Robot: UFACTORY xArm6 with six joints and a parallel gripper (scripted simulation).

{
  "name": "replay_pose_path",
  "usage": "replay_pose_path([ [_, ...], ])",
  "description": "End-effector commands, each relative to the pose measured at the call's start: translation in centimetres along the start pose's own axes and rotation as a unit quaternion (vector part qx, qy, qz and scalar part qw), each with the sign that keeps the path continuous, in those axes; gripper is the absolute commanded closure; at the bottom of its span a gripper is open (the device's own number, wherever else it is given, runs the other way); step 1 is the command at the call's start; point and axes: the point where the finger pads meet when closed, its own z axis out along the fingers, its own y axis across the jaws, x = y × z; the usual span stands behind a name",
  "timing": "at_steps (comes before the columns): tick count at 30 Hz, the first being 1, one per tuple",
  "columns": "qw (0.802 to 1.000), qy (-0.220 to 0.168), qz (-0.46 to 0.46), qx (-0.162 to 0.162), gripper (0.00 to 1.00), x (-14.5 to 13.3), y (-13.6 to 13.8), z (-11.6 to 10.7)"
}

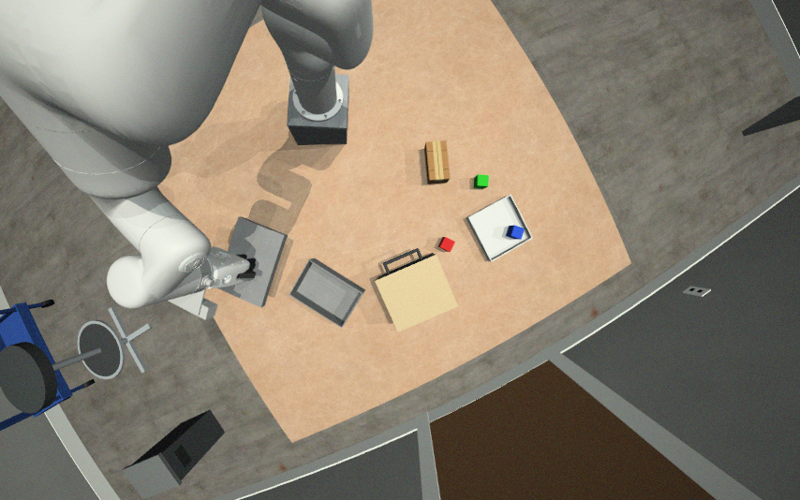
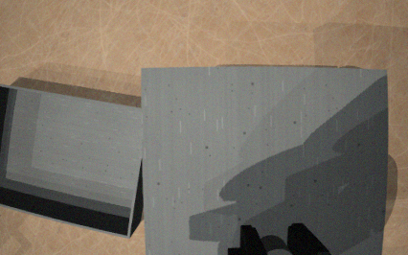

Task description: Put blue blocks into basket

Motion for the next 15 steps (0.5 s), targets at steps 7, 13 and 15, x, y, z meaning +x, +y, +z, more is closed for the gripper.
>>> replay_pose_path([
  [7,0.997,0.002,-0.080,-0.001,1.00,0.9,-1.9,-0.3],
  [13,0.971,0.002,-0.238,-0.004,1.00,2.9,-9.4,-0.4],
  [15,0.959,0.002,-0.284,-0.005,1.00,3.1,-11.5,-0.4],
])
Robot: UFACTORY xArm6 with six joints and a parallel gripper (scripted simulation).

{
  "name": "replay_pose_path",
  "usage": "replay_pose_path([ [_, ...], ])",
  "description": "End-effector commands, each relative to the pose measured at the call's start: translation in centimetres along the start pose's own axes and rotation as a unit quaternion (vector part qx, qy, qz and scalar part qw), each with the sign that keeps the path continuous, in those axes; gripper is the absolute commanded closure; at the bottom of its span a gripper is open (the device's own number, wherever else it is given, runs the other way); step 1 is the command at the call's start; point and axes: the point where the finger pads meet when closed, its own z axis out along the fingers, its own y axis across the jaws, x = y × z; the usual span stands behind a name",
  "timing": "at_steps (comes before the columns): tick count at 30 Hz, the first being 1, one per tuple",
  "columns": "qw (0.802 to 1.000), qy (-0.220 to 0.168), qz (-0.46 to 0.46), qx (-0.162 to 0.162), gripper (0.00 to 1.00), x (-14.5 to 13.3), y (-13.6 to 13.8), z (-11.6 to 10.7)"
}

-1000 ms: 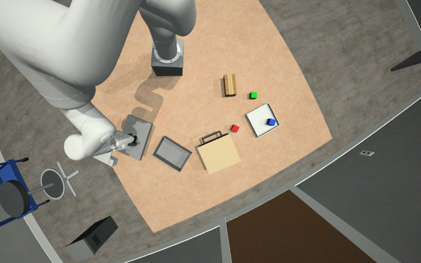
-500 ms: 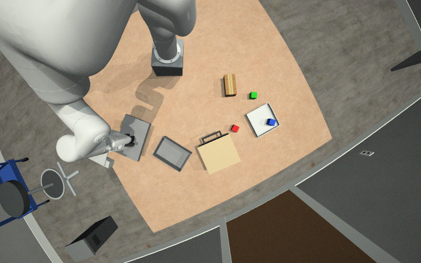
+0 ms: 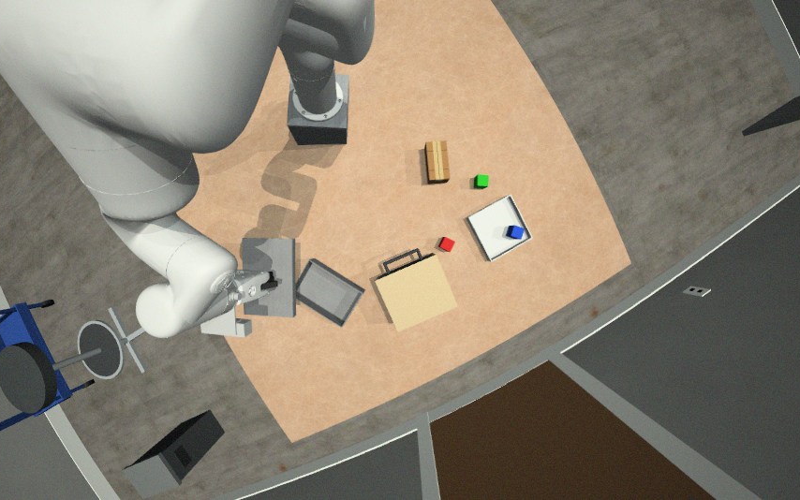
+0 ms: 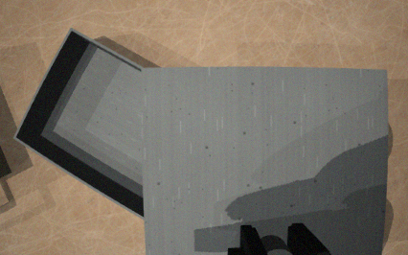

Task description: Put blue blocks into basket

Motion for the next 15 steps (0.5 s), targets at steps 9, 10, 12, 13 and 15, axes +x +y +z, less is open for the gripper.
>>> replay_pose_path([
  [9,0.951,0.005,-0.308,-0.001,1.00,5.9,-10.9,-0.2],
  [10,0.944,0.005,-0.329,-0.002,1.00,6.0,-11.0,-0.2],
  [12,0.929,0.005,-0.371,-0.002,1.00,6.0,-11.0,-0.2],
  [13,0.920,0.005,-0.392,-0.002,1.00,6.0,-11.0,-0.2],
  [15,0.902,0.005,-0.431,-0.001,1.00,6.0,-11.0,-0.2],
])
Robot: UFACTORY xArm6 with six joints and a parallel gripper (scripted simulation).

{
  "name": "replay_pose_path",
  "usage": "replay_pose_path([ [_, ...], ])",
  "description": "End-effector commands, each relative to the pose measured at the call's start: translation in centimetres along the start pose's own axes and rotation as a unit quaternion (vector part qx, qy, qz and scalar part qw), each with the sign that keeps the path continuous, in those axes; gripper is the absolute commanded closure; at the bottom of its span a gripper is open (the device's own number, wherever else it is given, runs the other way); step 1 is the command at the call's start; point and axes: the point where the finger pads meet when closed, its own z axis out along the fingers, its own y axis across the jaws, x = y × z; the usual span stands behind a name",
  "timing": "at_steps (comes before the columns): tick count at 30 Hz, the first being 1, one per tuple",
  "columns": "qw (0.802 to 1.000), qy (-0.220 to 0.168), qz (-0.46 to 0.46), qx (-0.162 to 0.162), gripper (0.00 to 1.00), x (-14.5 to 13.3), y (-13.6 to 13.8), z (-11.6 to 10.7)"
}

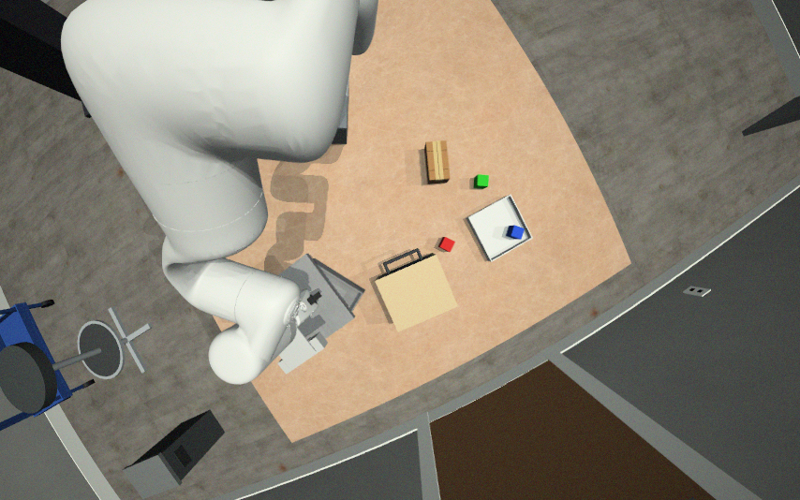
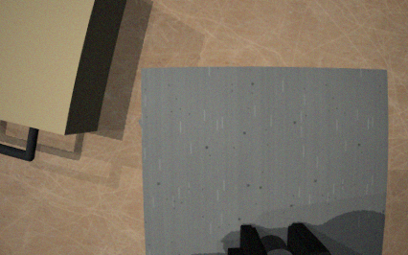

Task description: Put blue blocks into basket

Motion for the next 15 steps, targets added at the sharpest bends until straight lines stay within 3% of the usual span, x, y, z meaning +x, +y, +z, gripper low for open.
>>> replay_pose_path([
  [1,0.990,0.009,-0.139,0.006,1.00,0.73,-0.04,-0.14],
  [4,0.981,0.011,-0.193,0.010,1.00,0.73,-0.04,-0.14],
  [15,0.981,0.011,-0.193,0.010,1.00,0.73,-0.04,-0.14],
])
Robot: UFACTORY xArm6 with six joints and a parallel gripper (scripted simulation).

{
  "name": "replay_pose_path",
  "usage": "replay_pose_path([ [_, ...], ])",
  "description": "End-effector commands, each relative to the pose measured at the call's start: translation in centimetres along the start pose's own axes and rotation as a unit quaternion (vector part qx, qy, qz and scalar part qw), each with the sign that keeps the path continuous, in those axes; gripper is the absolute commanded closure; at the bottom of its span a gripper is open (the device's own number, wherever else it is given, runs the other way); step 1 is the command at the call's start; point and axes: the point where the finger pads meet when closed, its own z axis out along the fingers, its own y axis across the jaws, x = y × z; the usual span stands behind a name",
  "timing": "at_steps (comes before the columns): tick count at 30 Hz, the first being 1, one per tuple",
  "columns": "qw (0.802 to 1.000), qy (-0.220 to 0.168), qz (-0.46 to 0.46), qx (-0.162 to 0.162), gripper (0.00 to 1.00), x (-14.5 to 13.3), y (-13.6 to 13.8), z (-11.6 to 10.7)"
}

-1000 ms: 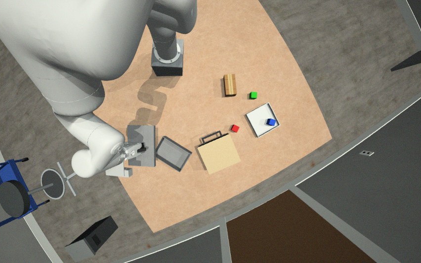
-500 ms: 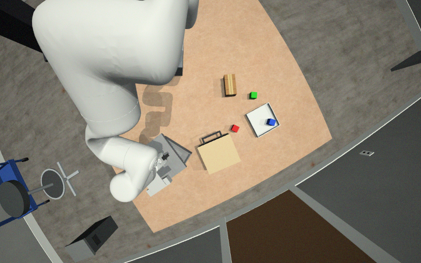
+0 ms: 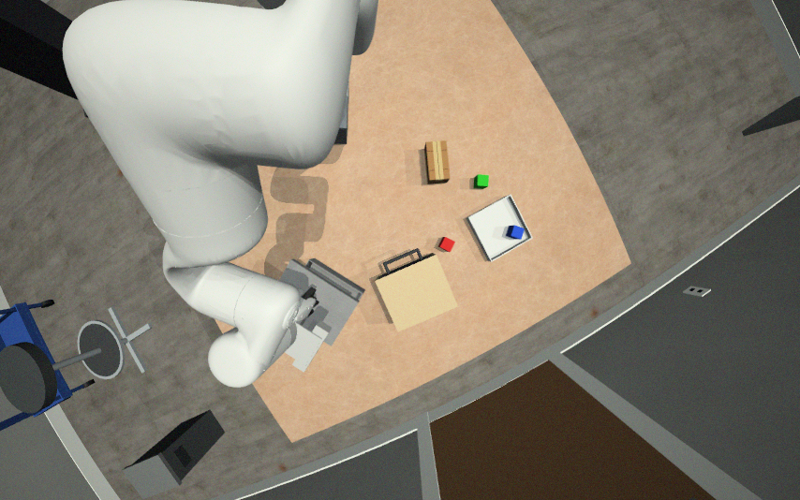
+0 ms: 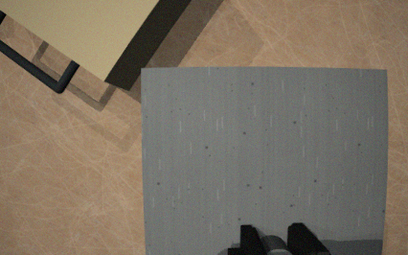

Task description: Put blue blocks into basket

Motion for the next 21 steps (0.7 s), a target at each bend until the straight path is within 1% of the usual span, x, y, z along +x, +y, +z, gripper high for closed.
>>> replay_pose_path([
  [1,1.000,0.004,-0.006,-0.001,1.00,0.12,0.13,-0.20],
  [13,1.000,0.004,-0.006,-0.001,1.00,0.12,0.13,-0.14],
  [21,1.000,0.004,-0.006,-0.001,1.00,0.12,0.14,0.37],
])
